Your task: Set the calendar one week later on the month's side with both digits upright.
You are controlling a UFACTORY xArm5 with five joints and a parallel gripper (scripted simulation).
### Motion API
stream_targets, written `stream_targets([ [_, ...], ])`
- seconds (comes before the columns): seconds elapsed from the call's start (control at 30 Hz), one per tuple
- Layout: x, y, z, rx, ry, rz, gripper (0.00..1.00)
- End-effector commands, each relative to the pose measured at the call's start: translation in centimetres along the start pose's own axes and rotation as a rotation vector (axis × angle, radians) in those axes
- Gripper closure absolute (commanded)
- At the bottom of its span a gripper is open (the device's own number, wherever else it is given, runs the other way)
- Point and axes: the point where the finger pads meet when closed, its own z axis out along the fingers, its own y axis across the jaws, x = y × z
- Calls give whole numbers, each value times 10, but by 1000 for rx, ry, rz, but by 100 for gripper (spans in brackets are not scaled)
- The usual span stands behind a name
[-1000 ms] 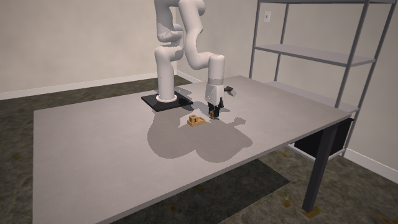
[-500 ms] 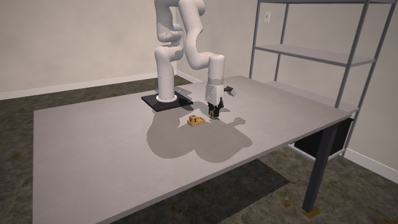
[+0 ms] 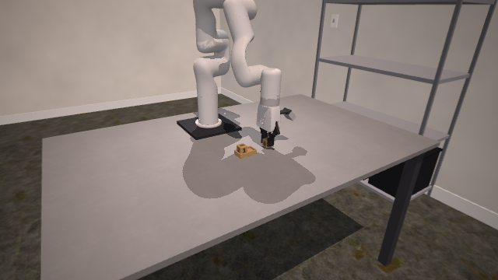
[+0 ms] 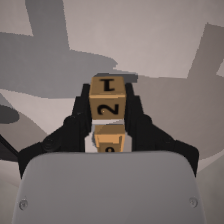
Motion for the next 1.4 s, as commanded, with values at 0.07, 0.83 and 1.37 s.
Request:
stream_targets([
  [0.07,0,1,-1,-3,1,0,71],
  [0.83,0,1,3,-3,1,0,71],
  [1.37,0,1,3,-3,1,0,71],
])
